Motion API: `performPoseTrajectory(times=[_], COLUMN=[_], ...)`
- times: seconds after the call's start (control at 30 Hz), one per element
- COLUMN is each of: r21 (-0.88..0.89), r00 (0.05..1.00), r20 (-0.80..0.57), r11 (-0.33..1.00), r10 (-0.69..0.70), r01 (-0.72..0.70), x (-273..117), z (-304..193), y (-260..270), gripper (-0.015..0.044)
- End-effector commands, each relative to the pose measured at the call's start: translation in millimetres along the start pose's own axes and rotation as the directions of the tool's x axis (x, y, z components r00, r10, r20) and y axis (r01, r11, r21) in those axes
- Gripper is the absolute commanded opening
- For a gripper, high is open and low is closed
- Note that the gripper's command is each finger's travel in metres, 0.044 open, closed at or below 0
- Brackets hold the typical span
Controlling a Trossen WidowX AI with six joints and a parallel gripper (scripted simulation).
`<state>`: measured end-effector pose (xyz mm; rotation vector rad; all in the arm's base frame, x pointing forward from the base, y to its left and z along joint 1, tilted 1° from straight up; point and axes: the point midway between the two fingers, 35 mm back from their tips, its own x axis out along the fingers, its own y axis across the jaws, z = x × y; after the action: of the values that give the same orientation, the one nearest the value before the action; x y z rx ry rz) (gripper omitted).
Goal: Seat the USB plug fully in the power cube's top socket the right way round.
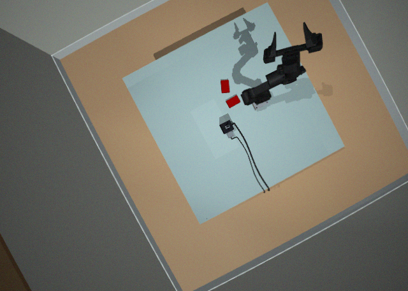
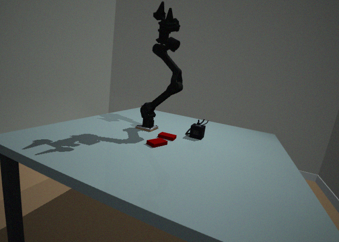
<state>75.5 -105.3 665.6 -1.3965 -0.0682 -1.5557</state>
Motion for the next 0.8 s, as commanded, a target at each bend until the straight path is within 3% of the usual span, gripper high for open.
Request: performPoseTrajectory(times=[0.0,0.1,0.3,0.5,0.77], r21=[-0.004,-0.067,-0.338,-0.626,-0.891], r00=[1.000,0.996,0.919,0.720,0.361], r20=[-0.003,-0.039,-0.134,-0.139,0.057], r11=[1.000,0.995,0.889,0.623,0.116], r10=[-0.005,-0.082,-0.371,-0.680,-0.931], r01=[0.005,0.079,0.310,0.468,0.438], x=[0.0,-0.7,-21.0,-78.2,-181.2], z=[-0.9,-13.7,-44.4,-48.2,8.1], y=[-1.4,-23.3,-100.2,-188.1,-258.0], gripper=[0.0426,0.0440,0.0440,0.0440,0.0440])
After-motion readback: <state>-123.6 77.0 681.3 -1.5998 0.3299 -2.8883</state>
